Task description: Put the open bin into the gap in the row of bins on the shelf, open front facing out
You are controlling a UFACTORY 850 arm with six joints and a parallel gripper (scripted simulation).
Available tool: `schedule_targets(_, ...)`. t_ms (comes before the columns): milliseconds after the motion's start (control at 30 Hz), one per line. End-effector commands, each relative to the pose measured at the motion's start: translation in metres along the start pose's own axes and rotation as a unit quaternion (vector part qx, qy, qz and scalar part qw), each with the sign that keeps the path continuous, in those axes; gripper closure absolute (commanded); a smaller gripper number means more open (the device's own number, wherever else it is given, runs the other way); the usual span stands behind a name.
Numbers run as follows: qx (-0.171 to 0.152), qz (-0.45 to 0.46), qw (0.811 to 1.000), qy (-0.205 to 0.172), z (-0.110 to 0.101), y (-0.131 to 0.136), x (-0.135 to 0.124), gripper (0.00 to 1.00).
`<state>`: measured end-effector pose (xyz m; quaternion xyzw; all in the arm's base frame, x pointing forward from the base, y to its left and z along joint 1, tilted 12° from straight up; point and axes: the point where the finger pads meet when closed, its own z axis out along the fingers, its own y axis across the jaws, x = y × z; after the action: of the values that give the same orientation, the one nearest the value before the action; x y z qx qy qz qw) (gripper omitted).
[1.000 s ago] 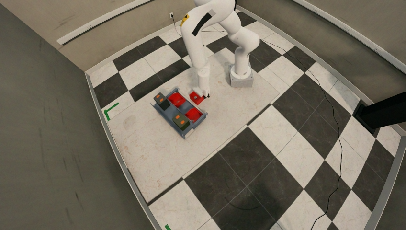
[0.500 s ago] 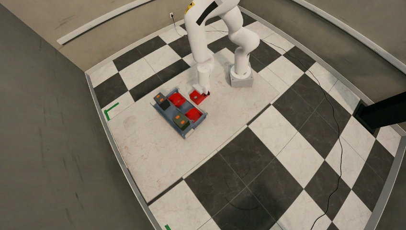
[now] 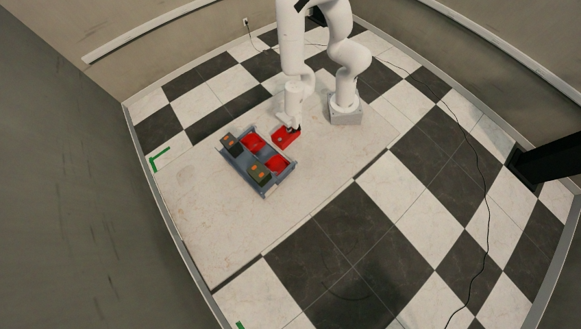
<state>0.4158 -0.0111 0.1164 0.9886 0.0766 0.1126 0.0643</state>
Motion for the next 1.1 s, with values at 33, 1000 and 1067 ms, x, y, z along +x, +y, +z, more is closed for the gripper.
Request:
schedule_targets(33,-0.001,0.000,1.000,-0.007,-0.003,0.000,0.001,0.71)
schedule_targets(1000,0.000,-0.001,0.999,-0.034,-0.006,0.001,0.002,0.71)
schedule_targets(1067,0.000,-0.001,0.999,-0.034,-0.006,0.001,0.002,0.71)
